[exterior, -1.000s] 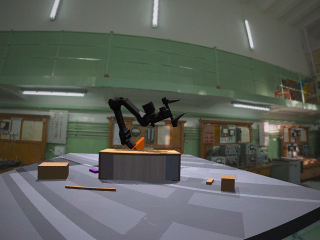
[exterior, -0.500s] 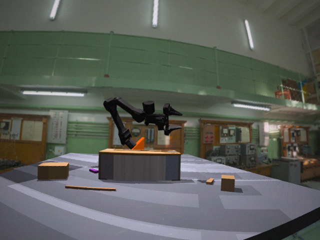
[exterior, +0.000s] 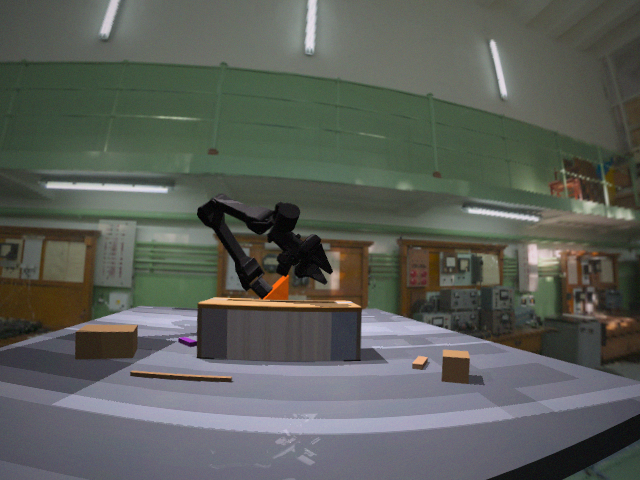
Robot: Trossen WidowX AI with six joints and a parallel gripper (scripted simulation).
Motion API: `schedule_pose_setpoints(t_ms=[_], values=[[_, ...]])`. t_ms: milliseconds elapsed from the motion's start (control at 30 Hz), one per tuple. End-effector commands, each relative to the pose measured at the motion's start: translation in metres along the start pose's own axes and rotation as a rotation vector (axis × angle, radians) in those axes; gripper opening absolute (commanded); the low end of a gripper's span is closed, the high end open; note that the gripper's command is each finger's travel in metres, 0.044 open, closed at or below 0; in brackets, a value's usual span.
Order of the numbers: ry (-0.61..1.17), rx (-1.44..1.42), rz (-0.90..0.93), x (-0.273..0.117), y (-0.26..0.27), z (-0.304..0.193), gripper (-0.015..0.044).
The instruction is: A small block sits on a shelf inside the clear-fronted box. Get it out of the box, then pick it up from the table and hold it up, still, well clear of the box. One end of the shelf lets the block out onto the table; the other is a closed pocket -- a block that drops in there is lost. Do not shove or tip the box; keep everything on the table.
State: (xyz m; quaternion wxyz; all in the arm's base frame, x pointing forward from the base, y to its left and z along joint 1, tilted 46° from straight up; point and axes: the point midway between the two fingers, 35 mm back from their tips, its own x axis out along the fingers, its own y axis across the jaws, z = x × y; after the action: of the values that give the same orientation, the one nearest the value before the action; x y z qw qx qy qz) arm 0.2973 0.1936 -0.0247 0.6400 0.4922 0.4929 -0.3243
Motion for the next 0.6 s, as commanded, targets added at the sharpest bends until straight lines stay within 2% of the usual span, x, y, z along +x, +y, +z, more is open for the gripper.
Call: schedule_pose_setpoints(t_ms=[0,267,567], values=[[-0.252,0.157,-0.149,-0.047,-0.018,0.06,0.04],[-0.464,0.239,-0.284,-0.095,-0.045,0.105,0.04],[-0.467,0.24,-0.285,-0.096,-0.046,0.106,0.04]])
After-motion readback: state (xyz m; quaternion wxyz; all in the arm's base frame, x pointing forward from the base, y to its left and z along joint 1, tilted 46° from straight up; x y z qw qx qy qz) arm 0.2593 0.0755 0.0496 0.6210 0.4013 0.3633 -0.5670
